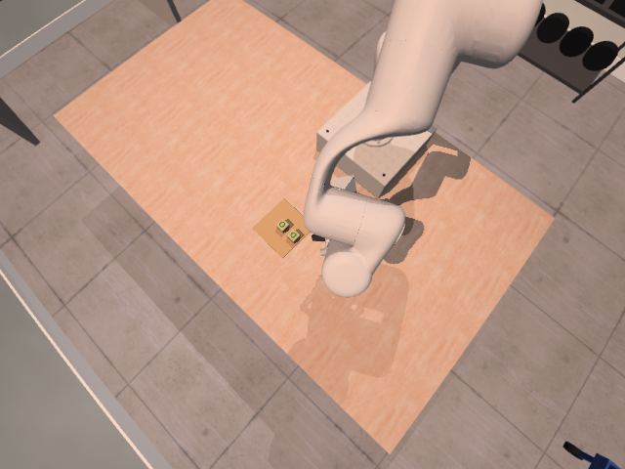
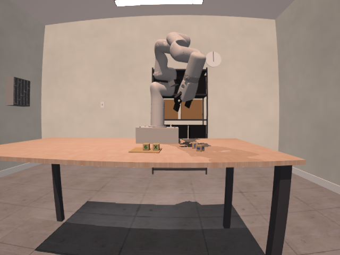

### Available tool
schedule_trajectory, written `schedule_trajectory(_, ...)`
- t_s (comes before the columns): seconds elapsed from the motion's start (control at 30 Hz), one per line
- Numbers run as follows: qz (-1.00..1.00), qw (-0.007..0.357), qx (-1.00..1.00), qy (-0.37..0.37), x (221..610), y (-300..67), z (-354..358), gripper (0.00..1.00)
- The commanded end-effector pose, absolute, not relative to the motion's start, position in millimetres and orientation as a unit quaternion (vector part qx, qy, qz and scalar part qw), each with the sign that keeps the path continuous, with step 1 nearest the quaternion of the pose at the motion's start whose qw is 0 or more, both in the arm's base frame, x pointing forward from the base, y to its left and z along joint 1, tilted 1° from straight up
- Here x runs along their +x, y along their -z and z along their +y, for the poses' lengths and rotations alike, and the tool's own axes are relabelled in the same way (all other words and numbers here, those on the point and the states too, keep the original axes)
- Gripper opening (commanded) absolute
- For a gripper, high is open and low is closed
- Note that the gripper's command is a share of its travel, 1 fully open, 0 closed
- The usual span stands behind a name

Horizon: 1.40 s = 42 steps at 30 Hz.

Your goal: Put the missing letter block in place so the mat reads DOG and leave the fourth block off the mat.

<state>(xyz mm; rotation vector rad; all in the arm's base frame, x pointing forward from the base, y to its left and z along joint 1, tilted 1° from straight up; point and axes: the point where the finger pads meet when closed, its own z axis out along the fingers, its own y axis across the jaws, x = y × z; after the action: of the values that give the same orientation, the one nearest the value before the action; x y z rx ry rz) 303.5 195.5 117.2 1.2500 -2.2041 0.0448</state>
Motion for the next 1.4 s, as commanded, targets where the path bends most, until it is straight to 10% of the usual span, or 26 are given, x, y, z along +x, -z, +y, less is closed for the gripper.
schedule_trajectory(0.0,-0.830,0.297,0.471,-0.016,305,-118,196,1.00)
schedule_trajectory(1.37,-0.582,0.075,0.807,0.058,408,-44,121,1.00)
